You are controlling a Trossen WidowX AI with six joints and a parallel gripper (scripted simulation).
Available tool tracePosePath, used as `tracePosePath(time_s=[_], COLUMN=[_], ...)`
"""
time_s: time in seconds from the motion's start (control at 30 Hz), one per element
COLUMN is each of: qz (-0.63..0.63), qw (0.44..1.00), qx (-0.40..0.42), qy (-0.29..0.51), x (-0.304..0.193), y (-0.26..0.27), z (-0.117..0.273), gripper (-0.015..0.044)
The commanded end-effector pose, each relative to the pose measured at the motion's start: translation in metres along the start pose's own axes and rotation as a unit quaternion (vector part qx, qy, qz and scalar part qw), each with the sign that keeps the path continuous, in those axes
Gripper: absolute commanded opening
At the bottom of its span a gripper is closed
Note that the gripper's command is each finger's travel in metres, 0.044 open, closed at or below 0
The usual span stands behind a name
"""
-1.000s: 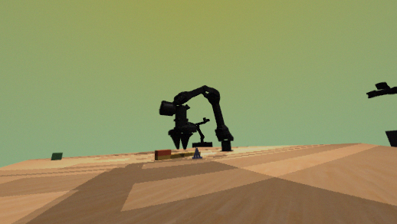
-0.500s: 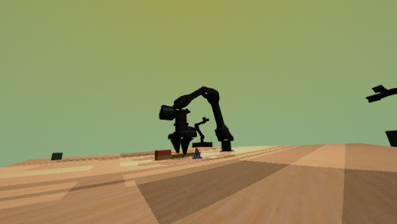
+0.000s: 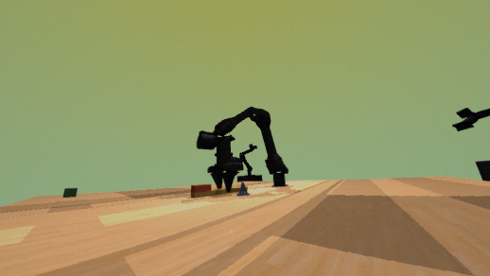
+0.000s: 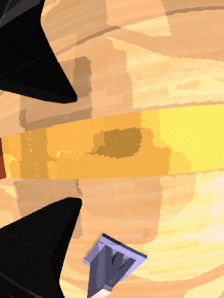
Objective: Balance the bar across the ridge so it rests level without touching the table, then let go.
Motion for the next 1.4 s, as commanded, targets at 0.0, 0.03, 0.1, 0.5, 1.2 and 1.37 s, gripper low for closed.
tracePosePath(time_s=[0.0,0.03,0.1,0.5,1.2,1.37], qz=[0.003,0.000,0.000,0.000,0.001,0.001], qw=[1.000,1.000,1.000,1.000,1.000,1.000], qx=[0.002,0.000,0.000,0.000,0.000,0.000], qy=[0.001,0.000,0.000,0.000,0.000,0.000], x=[0.000,0.000,0.000,0.000,-0.004,-0.003], y=[0.000,0.000,0.000,0.000,-0.001,-0.001], z=[0.000,0.000,0.000,0.000,0.051,0.064], gripper=[0.0315,0.0289,0.0236,0.0078,0.0000,0.0000])
Point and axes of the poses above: the point midway between the two fingers, 35 mm back from their tips, its own z axis back along the fingers, its own y axis across the jaws, x = y × z, the point moved 9 cm from there along z, back along the fingers, and after that the axes turned 11 degrees about -z, right-handed, at the moved point
